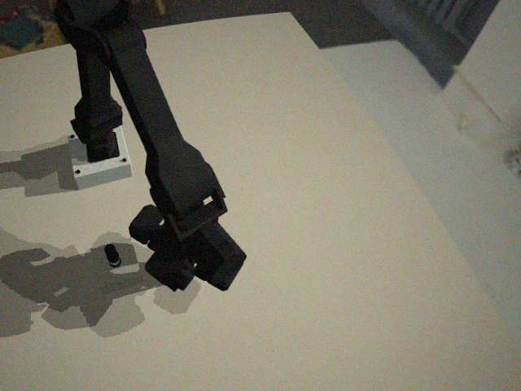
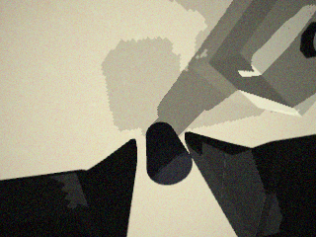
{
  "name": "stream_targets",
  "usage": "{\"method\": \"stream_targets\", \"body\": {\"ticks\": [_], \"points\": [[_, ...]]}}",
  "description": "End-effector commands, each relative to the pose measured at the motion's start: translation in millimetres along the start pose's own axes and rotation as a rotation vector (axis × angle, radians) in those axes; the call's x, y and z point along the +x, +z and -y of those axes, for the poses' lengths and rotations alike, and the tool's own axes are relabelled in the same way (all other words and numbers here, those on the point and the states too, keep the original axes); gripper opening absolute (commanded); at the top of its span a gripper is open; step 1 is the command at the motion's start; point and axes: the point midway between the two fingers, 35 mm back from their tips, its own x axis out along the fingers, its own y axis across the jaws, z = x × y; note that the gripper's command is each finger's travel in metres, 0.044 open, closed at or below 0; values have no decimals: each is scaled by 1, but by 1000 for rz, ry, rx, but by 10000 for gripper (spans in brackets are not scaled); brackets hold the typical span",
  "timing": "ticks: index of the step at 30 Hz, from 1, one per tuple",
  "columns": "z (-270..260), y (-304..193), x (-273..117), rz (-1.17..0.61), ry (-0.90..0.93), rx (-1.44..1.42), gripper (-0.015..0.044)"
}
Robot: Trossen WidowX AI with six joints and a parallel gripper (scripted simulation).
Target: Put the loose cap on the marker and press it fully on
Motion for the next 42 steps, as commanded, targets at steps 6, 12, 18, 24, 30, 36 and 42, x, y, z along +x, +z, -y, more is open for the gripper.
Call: {"method": "stream_targets", "body": {"ticks": [6, 12, 18, 24, 30, 36, 42], "points": [[1, -1, 2, -5, -2, 5, 112], [0, -1, 0, -5, -2, 5, 33], [-1, 0, -18, -5, -1, 5, 0], [-1, 0, -38, -5, -1, 5, 0], [0, 0, -57, -5, -1, 5, 0], [6, 7, -63, -5, -2, 5, 0], [20, 21, -72, -3, -3, 4, 0]]}}
